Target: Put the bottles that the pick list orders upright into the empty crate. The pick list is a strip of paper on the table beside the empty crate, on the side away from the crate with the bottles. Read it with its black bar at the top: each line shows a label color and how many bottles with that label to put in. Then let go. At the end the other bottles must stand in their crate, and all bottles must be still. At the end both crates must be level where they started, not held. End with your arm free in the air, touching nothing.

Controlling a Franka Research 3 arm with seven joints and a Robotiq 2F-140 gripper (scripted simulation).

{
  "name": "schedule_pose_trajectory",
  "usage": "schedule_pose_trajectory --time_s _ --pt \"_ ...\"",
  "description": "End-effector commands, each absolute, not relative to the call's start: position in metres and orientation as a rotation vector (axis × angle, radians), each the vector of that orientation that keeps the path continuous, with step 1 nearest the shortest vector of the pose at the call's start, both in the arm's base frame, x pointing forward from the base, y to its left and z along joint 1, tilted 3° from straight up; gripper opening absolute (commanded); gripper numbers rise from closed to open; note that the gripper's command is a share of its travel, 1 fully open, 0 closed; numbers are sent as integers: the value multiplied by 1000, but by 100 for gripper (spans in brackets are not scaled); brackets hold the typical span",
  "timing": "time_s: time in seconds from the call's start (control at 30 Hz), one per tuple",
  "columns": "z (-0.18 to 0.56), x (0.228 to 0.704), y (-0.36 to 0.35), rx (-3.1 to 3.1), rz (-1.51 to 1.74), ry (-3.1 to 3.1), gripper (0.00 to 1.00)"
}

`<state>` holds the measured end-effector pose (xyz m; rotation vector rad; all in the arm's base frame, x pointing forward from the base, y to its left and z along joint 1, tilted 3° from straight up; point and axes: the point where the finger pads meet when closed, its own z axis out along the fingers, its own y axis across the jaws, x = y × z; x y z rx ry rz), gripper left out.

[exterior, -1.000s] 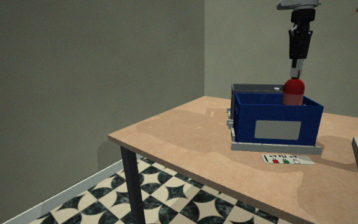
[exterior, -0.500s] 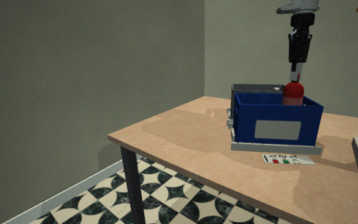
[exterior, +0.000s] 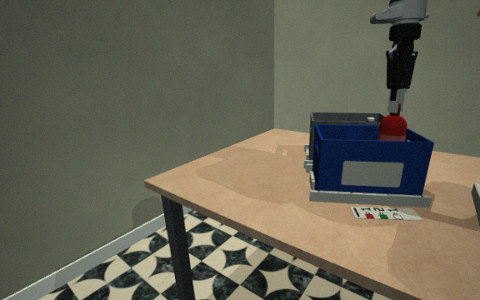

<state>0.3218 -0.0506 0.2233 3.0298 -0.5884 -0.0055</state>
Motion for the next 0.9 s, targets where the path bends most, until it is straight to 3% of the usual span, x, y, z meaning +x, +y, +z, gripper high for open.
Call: schedule_pose_trajectory --time_s 0.0,0.87 --pt "225 327 -52 3027 20 -590 0" --pt "201 327 -54 3027 20 -590 0"
